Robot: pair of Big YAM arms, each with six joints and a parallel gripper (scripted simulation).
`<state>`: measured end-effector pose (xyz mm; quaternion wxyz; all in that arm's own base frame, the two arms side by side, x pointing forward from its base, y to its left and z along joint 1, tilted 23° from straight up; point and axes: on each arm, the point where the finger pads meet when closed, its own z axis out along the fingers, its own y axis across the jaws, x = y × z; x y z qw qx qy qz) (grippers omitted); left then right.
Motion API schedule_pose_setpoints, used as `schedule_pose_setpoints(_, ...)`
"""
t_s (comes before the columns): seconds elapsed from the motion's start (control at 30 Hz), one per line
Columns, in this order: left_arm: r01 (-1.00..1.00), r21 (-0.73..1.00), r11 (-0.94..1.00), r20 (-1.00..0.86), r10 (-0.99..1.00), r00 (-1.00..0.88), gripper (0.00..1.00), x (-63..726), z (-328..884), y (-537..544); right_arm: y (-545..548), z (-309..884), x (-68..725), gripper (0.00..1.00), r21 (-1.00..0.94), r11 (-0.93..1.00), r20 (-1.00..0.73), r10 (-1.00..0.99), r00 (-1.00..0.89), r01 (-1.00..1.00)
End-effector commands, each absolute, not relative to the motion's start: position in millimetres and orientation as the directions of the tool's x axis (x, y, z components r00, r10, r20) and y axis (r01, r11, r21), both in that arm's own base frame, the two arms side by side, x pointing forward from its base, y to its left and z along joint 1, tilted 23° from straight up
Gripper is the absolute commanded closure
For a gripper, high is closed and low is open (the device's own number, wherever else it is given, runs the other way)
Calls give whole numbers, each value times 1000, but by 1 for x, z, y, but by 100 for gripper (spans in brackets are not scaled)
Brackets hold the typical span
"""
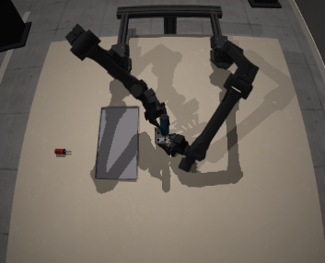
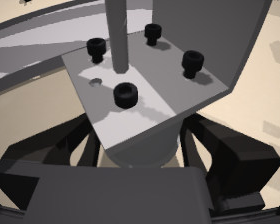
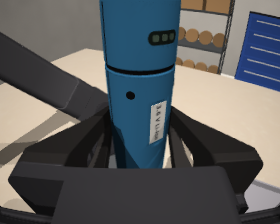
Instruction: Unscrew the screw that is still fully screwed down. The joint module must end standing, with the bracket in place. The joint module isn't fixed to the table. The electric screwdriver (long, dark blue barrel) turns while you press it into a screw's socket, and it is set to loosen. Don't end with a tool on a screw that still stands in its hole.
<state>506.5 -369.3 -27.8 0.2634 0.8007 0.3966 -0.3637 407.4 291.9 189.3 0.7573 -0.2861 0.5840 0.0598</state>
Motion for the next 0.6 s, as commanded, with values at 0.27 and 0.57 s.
schedule_pose_setpoints(0.27,821,162,-547,-786,431,443,41,513,-19,-375,300,198,402,58,-344,830,-919,-203,337,-439)
schedule_pose_setpoints(0.57,821,162,-547,-786,431,443,41,513,-19,-375,301,203,402,58,-342,833,-917,-196,346,-435)
